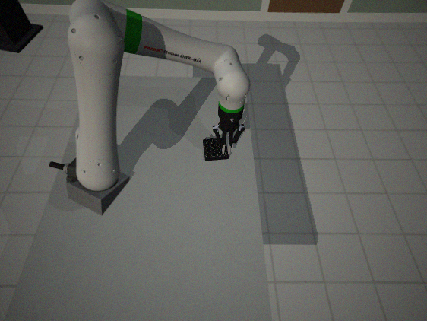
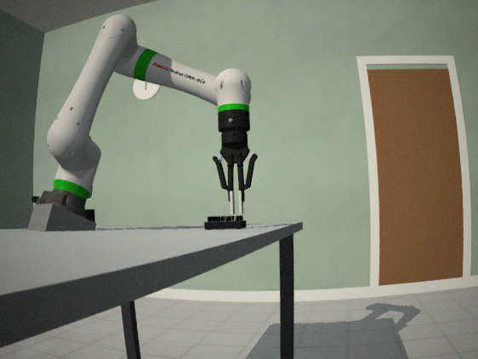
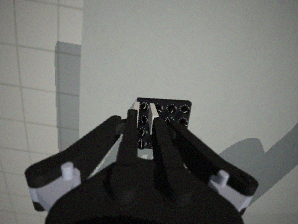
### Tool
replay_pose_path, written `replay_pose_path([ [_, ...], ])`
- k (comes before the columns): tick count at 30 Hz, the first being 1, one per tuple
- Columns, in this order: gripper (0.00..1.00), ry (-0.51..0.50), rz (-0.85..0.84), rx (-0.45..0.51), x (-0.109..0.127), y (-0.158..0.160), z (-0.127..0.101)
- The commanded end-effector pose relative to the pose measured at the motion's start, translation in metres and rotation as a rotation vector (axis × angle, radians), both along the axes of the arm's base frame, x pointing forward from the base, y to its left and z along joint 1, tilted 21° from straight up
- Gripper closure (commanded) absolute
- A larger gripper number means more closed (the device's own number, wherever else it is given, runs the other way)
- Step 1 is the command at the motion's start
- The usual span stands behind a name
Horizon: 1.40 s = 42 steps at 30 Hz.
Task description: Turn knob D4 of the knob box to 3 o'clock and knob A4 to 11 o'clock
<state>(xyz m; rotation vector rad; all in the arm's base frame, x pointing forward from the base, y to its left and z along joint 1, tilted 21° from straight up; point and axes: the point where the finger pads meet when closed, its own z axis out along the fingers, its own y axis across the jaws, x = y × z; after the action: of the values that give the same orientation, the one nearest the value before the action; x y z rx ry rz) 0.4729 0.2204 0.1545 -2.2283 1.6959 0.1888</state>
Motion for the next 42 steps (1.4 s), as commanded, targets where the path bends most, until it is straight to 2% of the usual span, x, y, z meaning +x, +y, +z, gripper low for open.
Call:
replay_pose_path([
  [1, 0.88, 0.000, 0.000, 0.000, 0.000, 0.000, 0.000],
  [24, 0.88, 0.000, 0.000, 0.000, 0.001, 0.004, -0.012],
  [42, 0.88, 0.000, 0.000, 0.000, 0.001, 0.005, -0.013],
])
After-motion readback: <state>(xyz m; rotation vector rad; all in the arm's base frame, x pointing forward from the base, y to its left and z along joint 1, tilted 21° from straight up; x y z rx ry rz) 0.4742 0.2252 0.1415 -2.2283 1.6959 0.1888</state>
